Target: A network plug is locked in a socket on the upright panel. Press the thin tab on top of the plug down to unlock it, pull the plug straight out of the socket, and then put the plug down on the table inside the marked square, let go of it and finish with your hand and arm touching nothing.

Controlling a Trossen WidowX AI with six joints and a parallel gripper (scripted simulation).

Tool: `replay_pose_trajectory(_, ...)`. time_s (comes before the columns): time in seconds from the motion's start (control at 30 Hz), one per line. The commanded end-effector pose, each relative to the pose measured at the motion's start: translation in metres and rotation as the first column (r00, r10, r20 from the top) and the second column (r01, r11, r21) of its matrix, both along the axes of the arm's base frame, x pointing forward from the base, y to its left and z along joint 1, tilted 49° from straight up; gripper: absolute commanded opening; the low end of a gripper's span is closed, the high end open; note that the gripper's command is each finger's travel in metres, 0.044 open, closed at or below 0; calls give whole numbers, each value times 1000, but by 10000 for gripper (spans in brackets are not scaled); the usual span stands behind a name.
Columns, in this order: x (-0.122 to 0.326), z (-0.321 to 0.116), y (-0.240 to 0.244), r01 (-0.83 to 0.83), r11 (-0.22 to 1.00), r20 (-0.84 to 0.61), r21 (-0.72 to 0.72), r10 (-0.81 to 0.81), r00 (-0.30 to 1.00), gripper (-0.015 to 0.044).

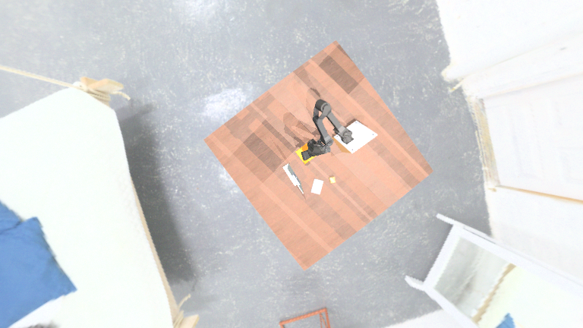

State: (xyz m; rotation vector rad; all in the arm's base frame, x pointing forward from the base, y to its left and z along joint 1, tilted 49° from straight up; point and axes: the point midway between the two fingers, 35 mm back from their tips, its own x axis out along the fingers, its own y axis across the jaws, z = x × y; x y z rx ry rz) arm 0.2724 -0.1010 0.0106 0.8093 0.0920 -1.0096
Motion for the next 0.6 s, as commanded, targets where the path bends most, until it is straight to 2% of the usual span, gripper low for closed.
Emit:
replay_pose_trajectory(0.0, -4, -6, -2, -2, 1000, -21, 0, 2, 1000, 0)
replay_pose_trajectory(0.57, -6, -13, -13, -4, 1000, -19, -4, 4, 1000, 0)
